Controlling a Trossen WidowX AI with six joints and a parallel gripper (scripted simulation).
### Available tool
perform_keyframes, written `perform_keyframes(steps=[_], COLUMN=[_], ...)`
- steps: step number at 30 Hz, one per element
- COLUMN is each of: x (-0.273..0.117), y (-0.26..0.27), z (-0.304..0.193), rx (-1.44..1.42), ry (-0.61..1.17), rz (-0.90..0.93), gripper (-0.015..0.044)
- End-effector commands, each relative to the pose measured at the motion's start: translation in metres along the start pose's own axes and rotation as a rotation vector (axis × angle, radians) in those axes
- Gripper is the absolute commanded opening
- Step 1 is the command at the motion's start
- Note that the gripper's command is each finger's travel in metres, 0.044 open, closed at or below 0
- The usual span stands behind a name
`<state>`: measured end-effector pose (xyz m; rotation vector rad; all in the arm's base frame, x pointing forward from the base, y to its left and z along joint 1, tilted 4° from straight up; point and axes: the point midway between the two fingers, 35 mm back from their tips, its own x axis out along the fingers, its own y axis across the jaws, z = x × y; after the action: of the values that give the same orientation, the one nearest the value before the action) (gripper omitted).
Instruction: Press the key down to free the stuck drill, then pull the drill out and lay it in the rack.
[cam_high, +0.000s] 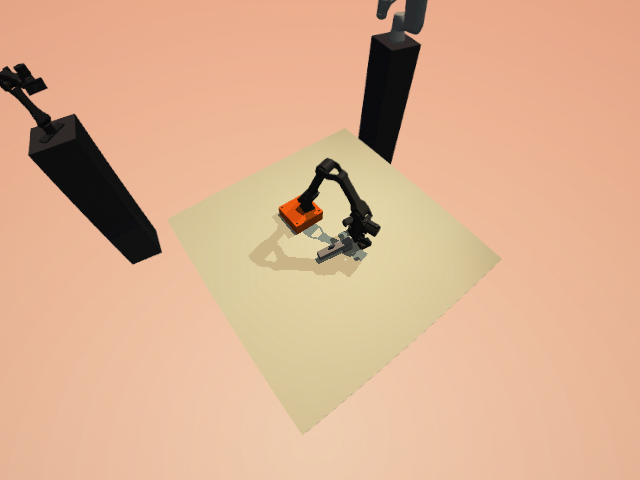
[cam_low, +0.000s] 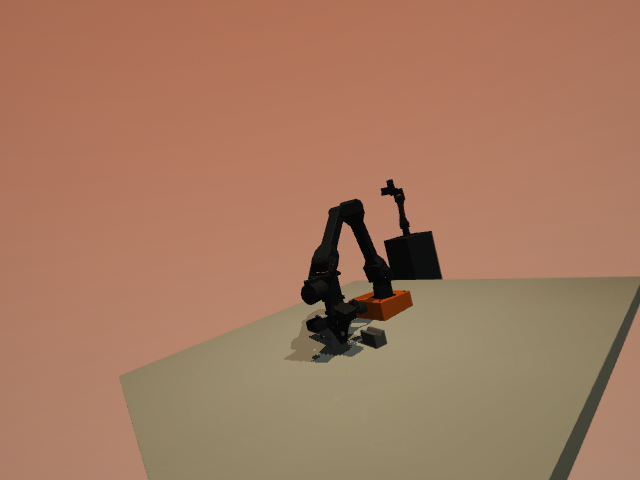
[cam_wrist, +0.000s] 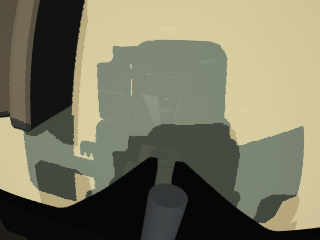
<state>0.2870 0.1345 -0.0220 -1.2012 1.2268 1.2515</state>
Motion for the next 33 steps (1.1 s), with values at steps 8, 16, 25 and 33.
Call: perform_keyframes(steps=[8,16,25,33], x=[-0.001,-0.002,-0.003,-0.002], y=[-0.001,-0.001,-0.002,0.000], z=[0.012,0.026,0.037,0.038], rx=[0.002,0.002,0.002,-0.003], ry=[-0.005,-0.006,-0.007,-0.003], rz=[-0.001,-0.001,-0.001,0.003], gripper=[0.0000,0.0000,0.0000,0.0105])
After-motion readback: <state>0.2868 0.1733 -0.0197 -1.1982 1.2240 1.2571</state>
